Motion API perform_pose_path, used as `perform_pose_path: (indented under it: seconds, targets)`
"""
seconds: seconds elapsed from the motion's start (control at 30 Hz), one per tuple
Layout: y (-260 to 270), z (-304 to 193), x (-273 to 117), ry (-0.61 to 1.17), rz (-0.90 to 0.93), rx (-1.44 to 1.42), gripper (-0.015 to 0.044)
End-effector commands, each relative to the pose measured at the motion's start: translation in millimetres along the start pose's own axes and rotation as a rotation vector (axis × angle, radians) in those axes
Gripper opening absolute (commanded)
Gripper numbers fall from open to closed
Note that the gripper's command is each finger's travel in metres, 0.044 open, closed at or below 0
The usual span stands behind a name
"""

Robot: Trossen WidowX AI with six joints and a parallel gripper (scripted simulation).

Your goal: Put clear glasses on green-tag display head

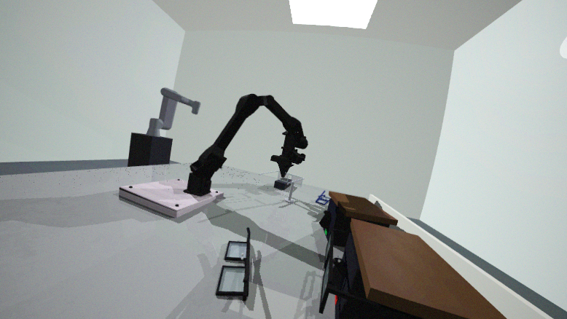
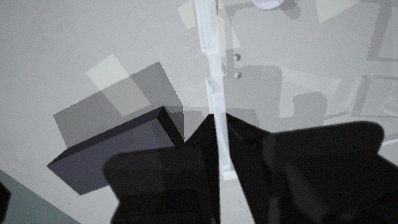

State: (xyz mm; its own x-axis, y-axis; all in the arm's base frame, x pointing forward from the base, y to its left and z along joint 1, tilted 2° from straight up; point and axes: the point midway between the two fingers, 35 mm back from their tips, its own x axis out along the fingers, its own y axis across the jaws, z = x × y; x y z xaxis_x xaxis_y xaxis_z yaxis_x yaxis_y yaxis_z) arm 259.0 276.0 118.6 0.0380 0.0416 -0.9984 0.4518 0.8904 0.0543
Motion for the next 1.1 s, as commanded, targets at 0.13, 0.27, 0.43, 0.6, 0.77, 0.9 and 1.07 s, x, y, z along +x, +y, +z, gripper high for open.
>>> perform_pose_path:
  seconds: [0.13,0.27,0.43,0.6,0.77,0.9,1.07]
  targets:
    - [0,2,-38,-0.002,0.01,-0.005,0.0]
    - [-1,3,-42,-0.001,0.01,-0.008,0.0]
    - [-8,19,-42,0.01,0.016,-0.07,0.0]
    - [-20,42,-44,0.026,0.03,-0.165,0.0]
    - [-34,64,-45,0.038,0.048,-0.26,0.0]
    - [-46,80,-46,0.045,0.064,-0.336,0.0]
    - [-62,100,-48,0.049,0.088,-0.431,0.0]
